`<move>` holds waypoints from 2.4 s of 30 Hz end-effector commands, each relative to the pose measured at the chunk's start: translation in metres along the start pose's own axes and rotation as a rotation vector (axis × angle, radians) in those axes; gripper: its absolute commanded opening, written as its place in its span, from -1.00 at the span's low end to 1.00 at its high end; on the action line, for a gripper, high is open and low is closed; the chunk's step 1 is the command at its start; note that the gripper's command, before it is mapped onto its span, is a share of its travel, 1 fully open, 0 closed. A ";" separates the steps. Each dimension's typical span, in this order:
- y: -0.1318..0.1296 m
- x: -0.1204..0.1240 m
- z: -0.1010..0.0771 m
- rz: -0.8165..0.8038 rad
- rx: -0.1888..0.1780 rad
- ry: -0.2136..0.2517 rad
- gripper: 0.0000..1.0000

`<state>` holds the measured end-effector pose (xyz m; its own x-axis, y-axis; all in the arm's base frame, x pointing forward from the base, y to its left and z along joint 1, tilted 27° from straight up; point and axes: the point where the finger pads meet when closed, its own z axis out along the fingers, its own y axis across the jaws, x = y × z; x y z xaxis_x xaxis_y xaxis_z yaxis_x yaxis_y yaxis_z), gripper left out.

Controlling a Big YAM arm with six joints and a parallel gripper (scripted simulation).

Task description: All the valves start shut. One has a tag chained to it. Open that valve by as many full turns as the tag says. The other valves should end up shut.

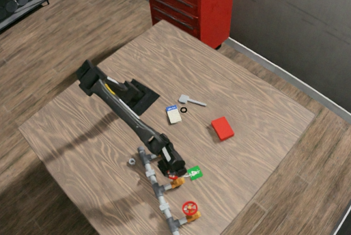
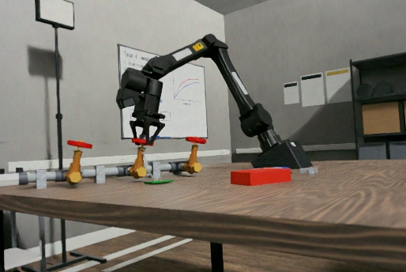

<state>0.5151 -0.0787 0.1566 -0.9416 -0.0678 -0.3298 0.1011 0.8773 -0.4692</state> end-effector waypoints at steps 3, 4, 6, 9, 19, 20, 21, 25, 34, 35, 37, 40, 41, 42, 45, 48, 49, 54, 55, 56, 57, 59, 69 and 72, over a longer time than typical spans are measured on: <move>-0.004 -0.016 -0.009 -0.441 0.007 -0.028 -1.00; -0.004 -0.016 -0.009 -0.489 0.008 -0.028 -1.00; -0.004 -0.016 -0.009 -0.585 0.009 -0.027 -1.00; -0.003 -0.014 -0.008 -0.730 0.011 -0.025 -1.00; -0.003 -0.014 -0.008 -1.185 0.018 -0.023 -1.00; -0.003 -0.013 -0.007 -1.233 0.017 -0.021 -1.00; -0.003 -0.012 -0.007 -1.281 0.018 -0.021 -1.00; -0.003 -0.012 -0.007 -1.474 0.019 -0.021 -1.00; -0.003 -0.011 -0.007 -1.682 0.018 -0.021 -1.00; -0.003 -0.011 -0.007 -1.689 0.017 -0.020 -1.00; -0.003 -0.011 -0.007 -1.697 0.016 -0.019 -1.00; -0.003 -0.011 -0.007 -1.701 0.015 -0.018 -1.00; -0.003 -0.010 -0.007 -1.701 0.015 -0.018 -1.00; -0.003 -0.010 -0.007 -1.701 0.015 -0.018 -1.00; -0.003 -0.010 -0.007 -1.701 0.014 -0.018 -1.00; -0.003 -0.010 -0.007 -1.701 0.014 -0.018 -1.00; -0.003 -0.010 -0.007 -1.701 0.014 -0.018 -1.00; -0.004 -0.012 -0.007 -1.698 0.022 -0.019 1.00; -0.004 -0.012 -0.007 -1.698 0.022 -0.019 1.00; -0.004 -0.012 -0.007 -1.698 0.022 -0.019 1.00; -0.004 -0.012 -0.007 -1.698 0.022 -0.019 1.00; -0.004 -0.012 -0.007 -1.698 0.022 -0.019 1.00; -0.004 -0.012 -0.007 -1.693 0.022 -0.019 1.00; -0.004 -0.012 -0.007 -1.693 0.022 -0.019 1.00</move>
<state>0.5150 -0.0786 0.1565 0.0207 -0.8609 0.5084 -0.9470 -0.1799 -0.2661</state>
